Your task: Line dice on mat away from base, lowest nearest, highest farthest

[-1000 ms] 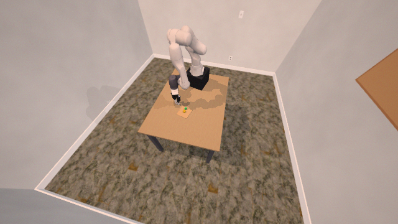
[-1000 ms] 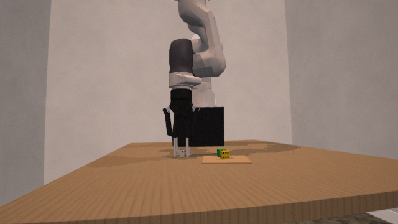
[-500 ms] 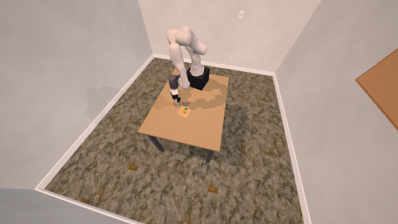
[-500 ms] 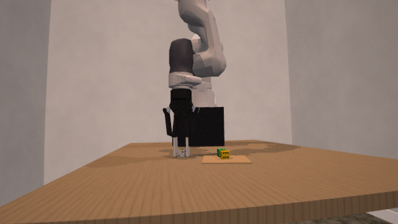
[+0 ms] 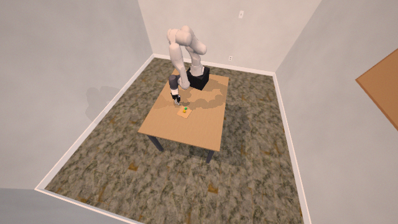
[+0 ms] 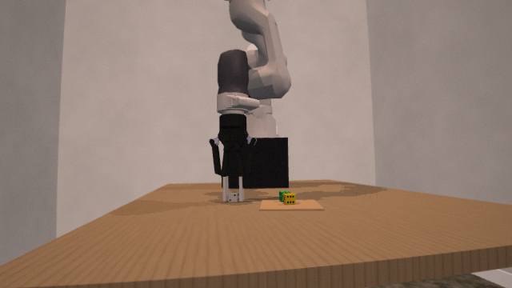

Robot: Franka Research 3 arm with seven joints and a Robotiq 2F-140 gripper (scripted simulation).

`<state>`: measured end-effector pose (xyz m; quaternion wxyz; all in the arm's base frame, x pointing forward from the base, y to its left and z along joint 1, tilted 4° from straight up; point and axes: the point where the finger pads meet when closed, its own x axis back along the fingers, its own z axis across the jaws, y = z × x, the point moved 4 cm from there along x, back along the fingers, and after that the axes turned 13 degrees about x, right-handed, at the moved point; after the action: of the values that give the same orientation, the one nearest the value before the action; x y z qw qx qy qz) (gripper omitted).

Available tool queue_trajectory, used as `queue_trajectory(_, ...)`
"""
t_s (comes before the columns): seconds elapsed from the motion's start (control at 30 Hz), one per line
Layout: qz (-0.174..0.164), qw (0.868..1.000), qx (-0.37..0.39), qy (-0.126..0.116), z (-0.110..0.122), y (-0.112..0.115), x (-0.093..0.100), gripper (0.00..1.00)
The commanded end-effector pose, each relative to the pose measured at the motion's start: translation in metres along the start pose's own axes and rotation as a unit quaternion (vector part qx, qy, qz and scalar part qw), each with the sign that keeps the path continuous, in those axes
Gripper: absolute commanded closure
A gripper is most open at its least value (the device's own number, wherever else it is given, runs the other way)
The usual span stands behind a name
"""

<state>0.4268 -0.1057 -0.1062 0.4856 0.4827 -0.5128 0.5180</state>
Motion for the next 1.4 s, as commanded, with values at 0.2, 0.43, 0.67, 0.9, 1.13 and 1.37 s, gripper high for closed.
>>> queue_trajectory(0.2,0.001,1.0,0.003,0.0,0.0,-0.0015,-0.0002,0.87)
queue_trajectory(0.43,0.001,1.0,0.003,0.0,0.0,-0.0015,-0.0002,0.87)
queue_trajectory(0.67,0.001,1.0,0.003,0.0,0.0,-0.0015,-0.0002,0.87)
queue_trajectory(0.9,0.001,1.0,0.003,0.0,0.0,-0.0015,-0.0002,0.87)
queue_trajectory(1.13,0.001,1.0,0.003,0.0,0.0,-0.0015,-0.0002,0.87)
queue_trajectory(1.37,0.001,1.0,0.003,0.0,0.0,-0.0015,0.0069,0.87)
